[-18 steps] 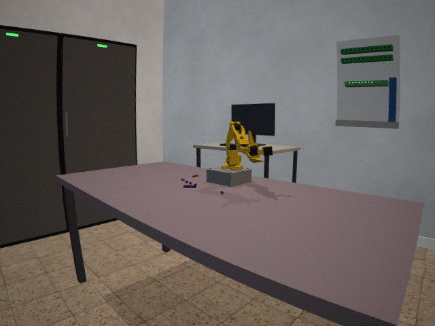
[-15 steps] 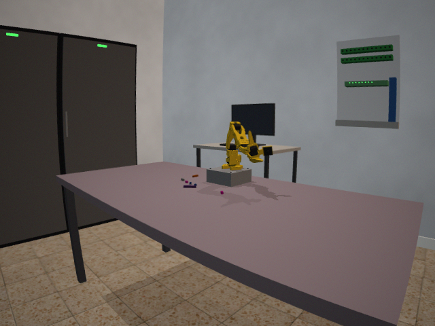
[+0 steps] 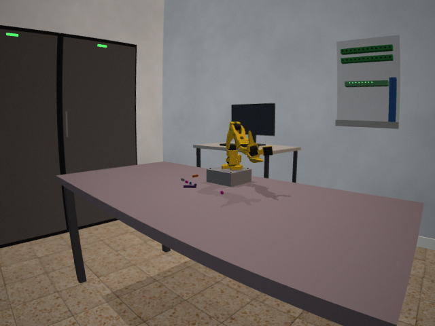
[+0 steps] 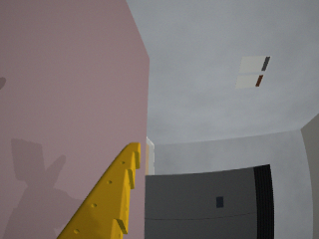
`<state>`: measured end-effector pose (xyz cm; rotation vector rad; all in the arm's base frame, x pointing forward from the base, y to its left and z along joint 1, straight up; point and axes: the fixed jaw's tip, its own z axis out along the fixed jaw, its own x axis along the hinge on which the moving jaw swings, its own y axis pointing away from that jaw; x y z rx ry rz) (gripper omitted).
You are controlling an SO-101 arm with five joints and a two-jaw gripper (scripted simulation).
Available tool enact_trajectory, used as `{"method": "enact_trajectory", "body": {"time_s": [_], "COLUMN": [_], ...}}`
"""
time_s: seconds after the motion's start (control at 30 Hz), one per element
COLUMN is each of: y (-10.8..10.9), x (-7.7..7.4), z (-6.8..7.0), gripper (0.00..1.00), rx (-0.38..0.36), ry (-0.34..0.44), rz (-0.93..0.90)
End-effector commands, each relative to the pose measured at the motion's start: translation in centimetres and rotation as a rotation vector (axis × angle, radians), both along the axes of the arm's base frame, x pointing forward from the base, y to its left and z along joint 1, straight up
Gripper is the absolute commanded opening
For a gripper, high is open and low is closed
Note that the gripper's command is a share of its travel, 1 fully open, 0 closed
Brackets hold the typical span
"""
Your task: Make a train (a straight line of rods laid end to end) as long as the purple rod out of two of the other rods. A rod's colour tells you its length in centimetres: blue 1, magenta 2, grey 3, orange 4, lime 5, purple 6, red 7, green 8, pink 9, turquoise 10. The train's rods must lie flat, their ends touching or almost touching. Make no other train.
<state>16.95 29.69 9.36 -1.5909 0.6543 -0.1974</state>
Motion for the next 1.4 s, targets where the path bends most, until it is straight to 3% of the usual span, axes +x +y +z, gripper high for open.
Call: {"method": "enact_trajectory", "body": {"time_s": [0.0,0.43,1.37], "y": [-0.3,-2.1,-4.4], "x": [0.3,2.2,4.2], "z": [0.4,1.5,3.1], "gripper": [1.00,1.00,1.00], "rx": [-0.002,-0.046,-0.104], "ry": [-0.005,-0.029,-0.042], "rz": [-0.011,-0.079,-0.160]}}
